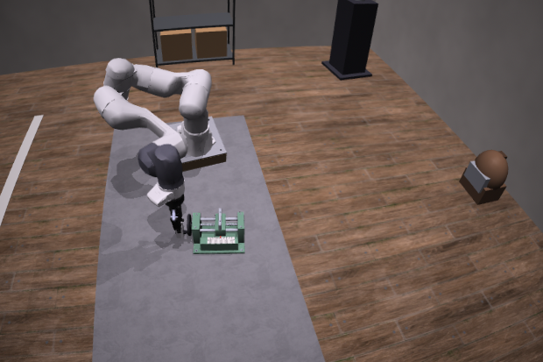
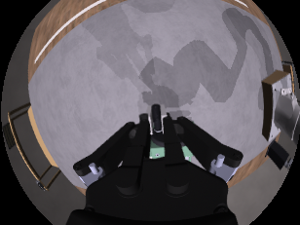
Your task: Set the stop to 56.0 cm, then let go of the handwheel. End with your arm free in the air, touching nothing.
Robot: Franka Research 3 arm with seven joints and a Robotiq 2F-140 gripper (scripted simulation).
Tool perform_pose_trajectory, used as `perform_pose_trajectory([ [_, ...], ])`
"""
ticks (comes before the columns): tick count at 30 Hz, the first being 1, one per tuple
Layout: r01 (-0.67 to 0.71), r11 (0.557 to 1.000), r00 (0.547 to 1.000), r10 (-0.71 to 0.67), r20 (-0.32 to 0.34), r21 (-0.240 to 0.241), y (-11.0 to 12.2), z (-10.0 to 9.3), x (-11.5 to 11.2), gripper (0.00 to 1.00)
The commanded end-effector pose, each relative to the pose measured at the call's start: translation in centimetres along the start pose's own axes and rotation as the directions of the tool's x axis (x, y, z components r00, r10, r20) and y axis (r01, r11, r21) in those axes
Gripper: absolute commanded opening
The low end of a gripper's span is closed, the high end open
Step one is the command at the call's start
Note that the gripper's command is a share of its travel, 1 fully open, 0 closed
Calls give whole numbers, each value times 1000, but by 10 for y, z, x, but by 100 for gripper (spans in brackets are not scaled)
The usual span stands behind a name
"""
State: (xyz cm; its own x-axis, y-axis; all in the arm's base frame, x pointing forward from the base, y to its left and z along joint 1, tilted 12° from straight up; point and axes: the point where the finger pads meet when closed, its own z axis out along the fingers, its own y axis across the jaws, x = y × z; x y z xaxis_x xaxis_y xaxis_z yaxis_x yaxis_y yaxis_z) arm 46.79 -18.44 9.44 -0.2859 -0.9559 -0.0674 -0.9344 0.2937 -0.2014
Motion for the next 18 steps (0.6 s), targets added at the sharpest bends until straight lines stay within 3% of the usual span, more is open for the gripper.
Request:
perform_pose_trajectory([
  [1,-4,1000,1000,4,-1,-1,5,9,-1,4],
  [18,-4,1000,1000,4,-1,-1,30,20,-1,4],
])
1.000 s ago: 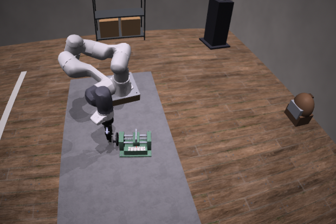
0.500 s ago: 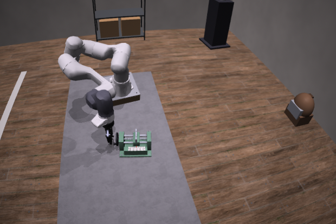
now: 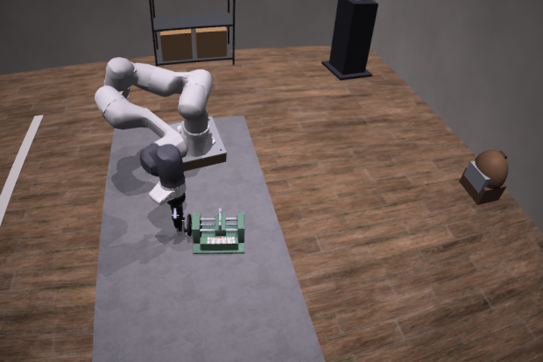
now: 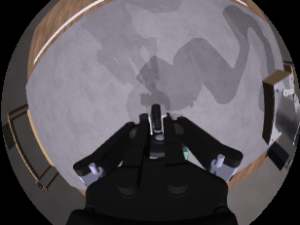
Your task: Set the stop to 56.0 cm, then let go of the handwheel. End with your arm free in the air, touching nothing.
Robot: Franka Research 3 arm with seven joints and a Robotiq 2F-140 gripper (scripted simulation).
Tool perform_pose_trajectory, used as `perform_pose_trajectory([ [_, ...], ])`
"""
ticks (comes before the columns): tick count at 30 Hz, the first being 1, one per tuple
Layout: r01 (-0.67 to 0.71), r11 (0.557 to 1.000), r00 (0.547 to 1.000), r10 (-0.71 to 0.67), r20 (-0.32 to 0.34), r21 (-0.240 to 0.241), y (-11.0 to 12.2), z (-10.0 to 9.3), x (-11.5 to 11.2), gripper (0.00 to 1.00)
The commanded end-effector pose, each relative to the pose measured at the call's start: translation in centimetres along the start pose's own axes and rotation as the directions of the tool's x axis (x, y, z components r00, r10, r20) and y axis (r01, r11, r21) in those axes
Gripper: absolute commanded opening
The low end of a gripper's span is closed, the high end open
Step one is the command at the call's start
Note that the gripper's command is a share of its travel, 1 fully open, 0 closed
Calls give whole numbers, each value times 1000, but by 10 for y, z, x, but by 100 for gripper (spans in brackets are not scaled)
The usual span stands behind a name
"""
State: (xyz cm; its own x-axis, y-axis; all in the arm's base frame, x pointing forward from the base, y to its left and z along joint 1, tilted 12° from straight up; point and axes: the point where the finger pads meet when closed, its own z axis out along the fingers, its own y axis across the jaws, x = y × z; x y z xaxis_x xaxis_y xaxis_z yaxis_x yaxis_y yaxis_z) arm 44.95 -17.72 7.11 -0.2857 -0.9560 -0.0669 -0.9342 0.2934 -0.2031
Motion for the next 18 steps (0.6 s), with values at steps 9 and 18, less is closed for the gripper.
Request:
perform_pose_trajectory([
  [9,-5,1000,1000,5,0,-3,16,-2,-1,4],
  [18,-5,1000,1000,5,0,-3,25,-8,-1,4],
])
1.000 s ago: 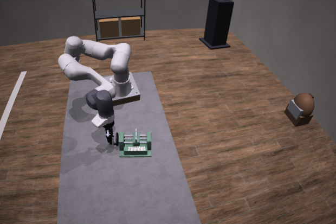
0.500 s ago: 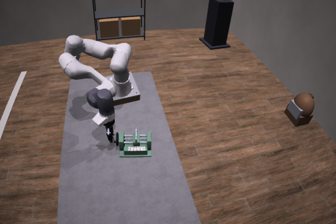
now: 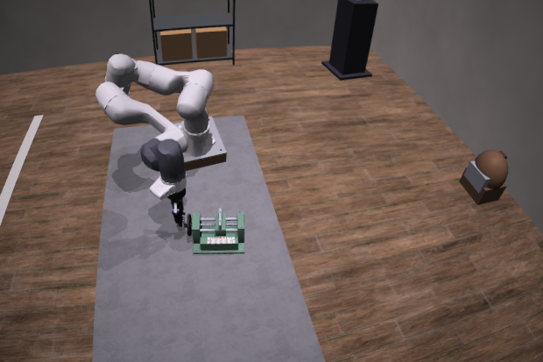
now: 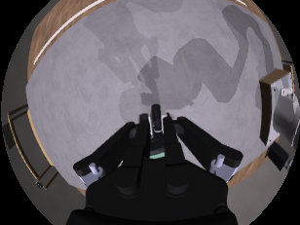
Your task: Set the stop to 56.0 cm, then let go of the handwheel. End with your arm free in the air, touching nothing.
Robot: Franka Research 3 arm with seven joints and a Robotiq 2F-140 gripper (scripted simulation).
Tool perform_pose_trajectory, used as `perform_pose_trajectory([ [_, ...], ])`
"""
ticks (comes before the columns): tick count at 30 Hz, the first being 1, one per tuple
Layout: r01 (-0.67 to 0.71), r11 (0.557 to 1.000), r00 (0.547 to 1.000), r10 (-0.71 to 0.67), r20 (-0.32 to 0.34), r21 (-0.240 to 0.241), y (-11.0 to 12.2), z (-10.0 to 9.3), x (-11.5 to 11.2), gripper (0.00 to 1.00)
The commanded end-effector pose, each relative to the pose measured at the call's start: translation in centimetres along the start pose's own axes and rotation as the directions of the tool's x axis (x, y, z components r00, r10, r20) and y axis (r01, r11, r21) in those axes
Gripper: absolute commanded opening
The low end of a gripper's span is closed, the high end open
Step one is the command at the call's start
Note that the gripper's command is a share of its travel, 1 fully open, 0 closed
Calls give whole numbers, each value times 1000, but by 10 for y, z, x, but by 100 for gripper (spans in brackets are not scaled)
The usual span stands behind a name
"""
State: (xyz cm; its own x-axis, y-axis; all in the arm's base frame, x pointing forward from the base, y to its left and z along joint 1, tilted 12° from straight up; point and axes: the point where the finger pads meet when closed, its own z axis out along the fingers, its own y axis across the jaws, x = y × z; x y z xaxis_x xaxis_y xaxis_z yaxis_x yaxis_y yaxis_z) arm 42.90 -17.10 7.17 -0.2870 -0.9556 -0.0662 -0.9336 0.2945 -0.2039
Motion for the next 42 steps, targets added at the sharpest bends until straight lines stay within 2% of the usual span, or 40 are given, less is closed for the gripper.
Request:
perform_pose_trajectory([
  [1,-3,1000,1000,3,1,-4,5,-4,-1,4],
  [18,-3,1000,1000,3,1,-4,13,-19,-1,4],
  [42,-3,1000,1000,3,1,-4,11,-34,-1,4],
])
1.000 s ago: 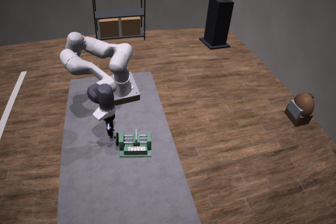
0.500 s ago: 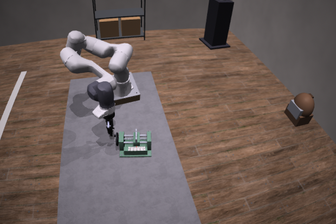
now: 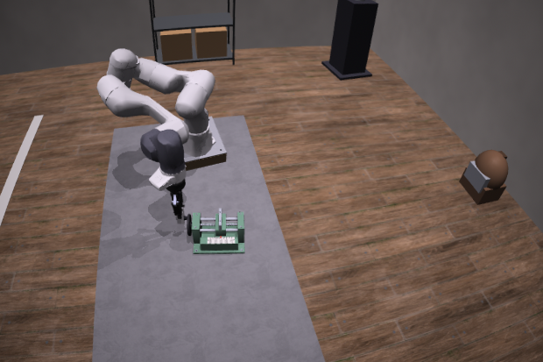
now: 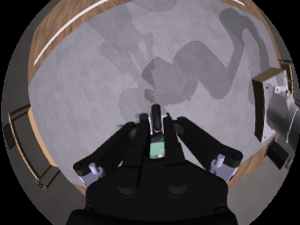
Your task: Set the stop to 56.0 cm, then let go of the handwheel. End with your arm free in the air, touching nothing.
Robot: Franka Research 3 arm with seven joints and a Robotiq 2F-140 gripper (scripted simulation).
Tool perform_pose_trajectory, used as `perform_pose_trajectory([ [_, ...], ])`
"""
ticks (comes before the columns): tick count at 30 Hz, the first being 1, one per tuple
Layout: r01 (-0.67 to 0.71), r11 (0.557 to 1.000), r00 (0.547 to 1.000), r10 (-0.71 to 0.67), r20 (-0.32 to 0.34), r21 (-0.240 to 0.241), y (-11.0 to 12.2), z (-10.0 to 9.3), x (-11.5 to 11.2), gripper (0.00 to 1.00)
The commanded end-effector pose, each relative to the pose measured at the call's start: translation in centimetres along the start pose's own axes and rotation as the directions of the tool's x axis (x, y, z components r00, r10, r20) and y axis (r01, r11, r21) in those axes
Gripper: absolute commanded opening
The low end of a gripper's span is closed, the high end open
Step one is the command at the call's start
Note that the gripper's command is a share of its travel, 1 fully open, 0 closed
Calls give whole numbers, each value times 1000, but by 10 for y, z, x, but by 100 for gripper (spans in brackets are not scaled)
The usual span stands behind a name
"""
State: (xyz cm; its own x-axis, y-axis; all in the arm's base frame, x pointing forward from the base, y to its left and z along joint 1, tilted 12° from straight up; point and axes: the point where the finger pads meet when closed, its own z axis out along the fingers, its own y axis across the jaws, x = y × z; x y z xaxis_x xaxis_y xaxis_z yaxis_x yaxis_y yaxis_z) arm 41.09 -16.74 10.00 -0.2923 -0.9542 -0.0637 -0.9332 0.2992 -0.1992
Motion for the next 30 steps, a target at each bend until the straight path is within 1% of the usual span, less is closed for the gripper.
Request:
perform_pose_trajectory([
  [1,1,1000,1000,-1,4,1,-1,-3,-1,4],
  [30,1,1000,1000,-1,4,1,-6,-11,-1,4],
])
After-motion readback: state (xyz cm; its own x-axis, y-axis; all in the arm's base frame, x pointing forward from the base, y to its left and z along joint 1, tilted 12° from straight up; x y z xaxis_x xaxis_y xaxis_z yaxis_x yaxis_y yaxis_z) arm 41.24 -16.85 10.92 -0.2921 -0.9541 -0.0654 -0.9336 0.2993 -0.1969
